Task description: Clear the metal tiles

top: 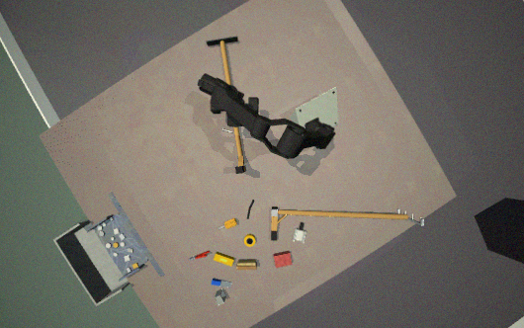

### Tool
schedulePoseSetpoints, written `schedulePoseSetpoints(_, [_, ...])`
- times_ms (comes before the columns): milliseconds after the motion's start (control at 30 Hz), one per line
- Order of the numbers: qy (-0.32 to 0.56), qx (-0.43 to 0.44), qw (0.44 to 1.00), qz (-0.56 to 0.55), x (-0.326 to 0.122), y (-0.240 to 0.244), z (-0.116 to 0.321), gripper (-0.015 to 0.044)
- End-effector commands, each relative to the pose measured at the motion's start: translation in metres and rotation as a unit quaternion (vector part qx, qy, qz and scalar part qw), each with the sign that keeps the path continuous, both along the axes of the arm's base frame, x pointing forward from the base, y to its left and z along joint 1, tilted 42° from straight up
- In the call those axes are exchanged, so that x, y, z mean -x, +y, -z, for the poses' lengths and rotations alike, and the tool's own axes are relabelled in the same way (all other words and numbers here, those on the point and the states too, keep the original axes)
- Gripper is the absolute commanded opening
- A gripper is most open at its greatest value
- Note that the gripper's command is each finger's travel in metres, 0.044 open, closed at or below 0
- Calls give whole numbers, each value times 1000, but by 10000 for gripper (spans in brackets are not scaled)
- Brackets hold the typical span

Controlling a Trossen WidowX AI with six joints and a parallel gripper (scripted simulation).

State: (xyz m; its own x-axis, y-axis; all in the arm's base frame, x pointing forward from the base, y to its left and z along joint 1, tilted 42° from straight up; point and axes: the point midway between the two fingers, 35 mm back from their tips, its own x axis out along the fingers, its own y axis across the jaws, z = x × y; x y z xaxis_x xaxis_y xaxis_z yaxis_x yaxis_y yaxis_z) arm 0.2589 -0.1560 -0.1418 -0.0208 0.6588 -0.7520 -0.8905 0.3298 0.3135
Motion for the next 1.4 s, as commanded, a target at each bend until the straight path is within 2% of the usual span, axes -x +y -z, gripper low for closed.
schedulePoseSetpoints(0, [-1,0,1000,2,-5,-1,3,0])
schedulePoseSetpoints(767, [-2,-1,1000,2,-26,-5,10,0])
schedulePoseSetpoints(1367, [-2,2,1000,1,-27,-49,-40,0])
